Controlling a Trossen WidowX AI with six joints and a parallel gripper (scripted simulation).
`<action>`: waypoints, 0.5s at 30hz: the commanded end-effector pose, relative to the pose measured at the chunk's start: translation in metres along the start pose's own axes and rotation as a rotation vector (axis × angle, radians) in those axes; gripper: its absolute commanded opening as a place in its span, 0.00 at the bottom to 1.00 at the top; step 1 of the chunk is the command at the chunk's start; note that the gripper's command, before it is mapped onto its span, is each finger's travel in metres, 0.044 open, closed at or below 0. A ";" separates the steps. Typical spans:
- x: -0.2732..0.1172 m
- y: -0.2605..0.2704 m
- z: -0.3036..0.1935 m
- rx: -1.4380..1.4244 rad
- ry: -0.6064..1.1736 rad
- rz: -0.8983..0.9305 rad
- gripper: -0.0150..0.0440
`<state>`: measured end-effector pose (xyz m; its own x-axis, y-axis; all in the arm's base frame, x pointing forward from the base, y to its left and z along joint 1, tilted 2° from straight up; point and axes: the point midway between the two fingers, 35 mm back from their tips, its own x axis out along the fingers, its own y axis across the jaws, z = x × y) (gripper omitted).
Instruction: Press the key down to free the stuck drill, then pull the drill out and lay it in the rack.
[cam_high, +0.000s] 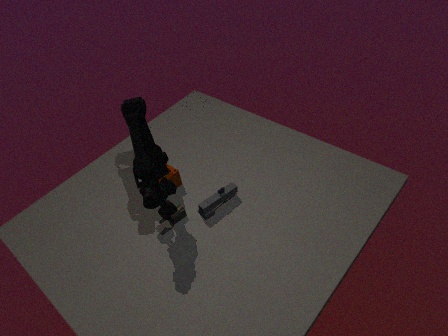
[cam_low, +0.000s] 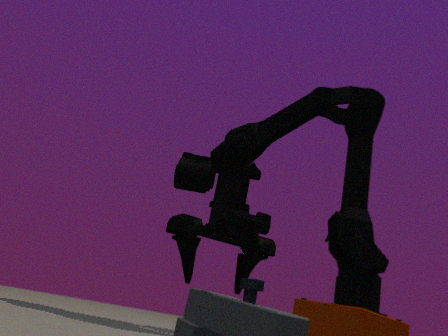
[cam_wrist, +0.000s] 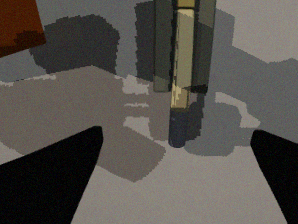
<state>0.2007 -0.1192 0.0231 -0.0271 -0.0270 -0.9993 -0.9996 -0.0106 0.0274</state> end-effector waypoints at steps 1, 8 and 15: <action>0.000 -0.001 0.001 -0.006 0.005 -0.003 1.00; -0.011 -0.043 0.053 -0.225 0.149 -0.161 1.00; -0.029 -0.070 0.128 -0.448 0.235 -0.393 1.00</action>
<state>0.2669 -0.0136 0.0428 0.3220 -0.1662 -0.9320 -0.8788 -0.4187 -0.2290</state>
